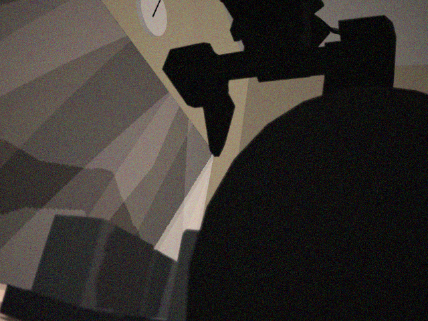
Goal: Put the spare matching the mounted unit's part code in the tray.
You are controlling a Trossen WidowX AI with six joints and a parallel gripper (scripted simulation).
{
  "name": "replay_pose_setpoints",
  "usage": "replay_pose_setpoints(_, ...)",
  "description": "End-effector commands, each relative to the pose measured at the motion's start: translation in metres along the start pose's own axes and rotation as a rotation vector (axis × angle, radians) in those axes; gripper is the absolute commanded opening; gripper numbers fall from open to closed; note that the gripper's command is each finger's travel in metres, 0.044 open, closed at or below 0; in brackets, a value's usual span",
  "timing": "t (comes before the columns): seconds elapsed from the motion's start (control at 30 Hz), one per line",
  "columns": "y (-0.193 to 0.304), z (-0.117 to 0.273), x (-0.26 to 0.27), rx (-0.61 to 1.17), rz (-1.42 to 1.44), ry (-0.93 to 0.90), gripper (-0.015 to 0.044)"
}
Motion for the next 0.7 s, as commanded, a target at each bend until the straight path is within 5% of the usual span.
replay_pose_setpoints(0.0,0.002,-0.029,0.004,0.031,0.018,-0.014,0.0300)
replay_pose_setpoints(0.67,0.002,-0.048,0.003,0.030,0.018,-0.014,0.0300)
Point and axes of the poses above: the point midway between the two fingers, 35 mm back from their tips, its own z axis back along the fingers, its own x axis across the jaws, y = z × x, the point moved 4 cm from there along z, back along the fingers, and after that the axes turned 6 degrees about -z, right-handed, at the moved point
